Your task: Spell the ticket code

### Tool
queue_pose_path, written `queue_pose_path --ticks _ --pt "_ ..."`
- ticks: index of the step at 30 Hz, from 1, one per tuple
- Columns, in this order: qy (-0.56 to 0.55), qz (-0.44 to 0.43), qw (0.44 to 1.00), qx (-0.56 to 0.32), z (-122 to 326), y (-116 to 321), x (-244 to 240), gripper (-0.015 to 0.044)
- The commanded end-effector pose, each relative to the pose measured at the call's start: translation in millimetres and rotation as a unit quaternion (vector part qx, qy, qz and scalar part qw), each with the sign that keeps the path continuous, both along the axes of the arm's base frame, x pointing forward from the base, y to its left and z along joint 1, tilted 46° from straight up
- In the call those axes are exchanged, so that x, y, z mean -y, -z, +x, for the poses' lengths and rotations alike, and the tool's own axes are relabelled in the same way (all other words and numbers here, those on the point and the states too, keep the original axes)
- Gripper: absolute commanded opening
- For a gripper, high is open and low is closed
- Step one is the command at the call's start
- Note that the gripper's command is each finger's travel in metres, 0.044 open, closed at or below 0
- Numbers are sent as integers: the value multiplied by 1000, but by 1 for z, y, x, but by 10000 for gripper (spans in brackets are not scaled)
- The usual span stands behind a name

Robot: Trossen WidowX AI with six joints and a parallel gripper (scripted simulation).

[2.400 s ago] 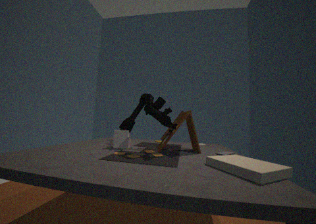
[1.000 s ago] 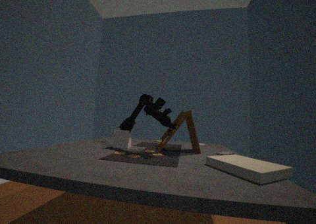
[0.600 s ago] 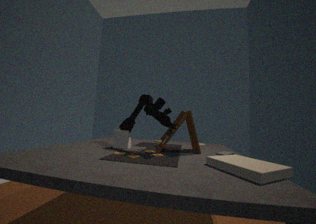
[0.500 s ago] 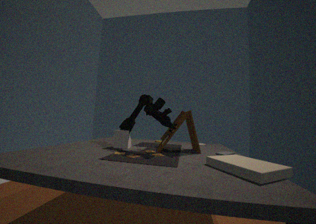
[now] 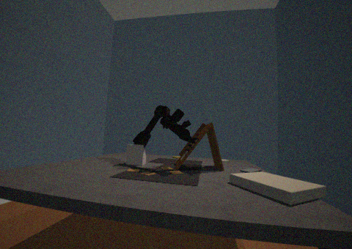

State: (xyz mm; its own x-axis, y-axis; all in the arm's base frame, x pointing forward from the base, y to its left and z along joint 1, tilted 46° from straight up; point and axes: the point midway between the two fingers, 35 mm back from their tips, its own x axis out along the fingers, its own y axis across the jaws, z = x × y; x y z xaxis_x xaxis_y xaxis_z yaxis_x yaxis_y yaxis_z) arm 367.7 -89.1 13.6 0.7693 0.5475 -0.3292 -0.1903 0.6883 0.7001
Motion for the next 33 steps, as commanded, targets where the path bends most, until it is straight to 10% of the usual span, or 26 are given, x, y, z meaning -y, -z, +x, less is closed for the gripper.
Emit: queue_pose_path --ticks 1,33 --pt "2 1 1000 -3 -2 0 -2 0" --pt "2 1 1000 -3 -4 -12 -12 0"
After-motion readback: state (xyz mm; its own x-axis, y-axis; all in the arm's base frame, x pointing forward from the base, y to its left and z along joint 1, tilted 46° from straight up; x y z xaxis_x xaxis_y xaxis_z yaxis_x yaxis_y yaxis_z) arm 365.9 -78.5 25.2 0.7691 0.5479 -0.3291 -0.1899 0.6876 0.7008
